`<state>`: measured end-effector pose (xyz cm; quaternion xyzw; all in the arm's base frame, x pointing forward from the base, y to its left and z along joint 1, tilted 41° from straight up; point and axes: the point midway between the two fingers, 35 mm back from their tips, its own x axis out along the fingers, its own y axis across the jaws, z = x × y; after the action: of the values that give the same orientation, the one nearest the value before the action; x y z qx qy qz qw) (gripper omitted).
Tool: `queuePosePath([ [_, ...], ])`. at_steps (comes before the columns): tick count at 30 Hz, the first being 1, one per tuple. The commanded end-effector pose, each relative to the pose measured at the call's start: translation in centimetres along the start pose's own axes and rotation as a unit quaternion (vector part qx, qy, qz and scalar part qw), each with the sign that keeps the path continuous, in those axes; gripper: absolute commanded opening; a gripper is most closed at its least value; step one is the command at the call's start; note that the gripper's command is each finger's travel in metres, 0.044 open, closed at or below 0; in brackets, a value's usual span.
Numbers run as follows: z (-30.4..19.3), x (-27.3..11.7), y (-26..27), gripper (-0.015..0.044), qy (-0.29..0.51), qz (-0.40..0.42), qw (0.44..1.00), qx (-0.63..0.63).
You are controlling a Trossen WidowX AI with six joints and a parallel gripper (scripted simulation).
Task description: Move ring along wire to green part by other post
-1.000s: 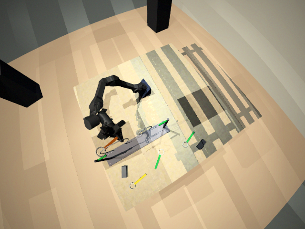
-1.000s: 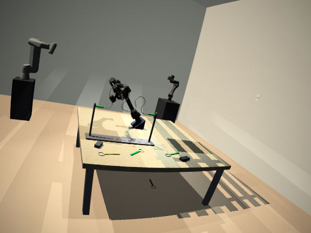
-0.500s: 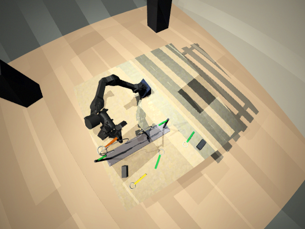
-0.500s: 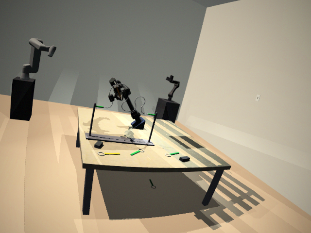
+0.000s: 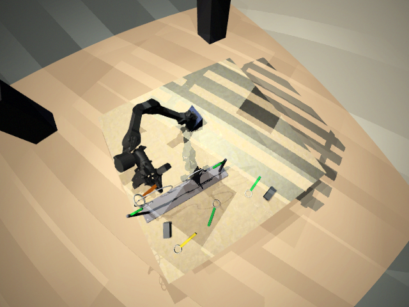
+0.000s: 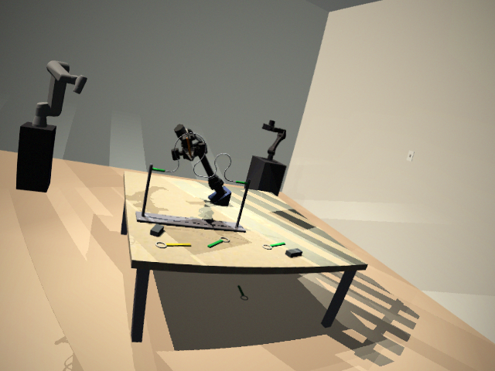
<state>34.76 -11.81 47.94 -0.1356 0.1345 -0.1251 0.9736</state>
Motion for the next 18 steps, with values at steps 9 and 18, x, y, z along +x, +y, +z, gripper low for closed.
queuePosePath([
  [9,0.1,0.0,-0.8,-0.0150,-0.010,-0.029,0.997,-0.076],
  [18,0.2,0.1,-1.3,-0.0150,-0.017,-0.047,0.990,-0.128],
])
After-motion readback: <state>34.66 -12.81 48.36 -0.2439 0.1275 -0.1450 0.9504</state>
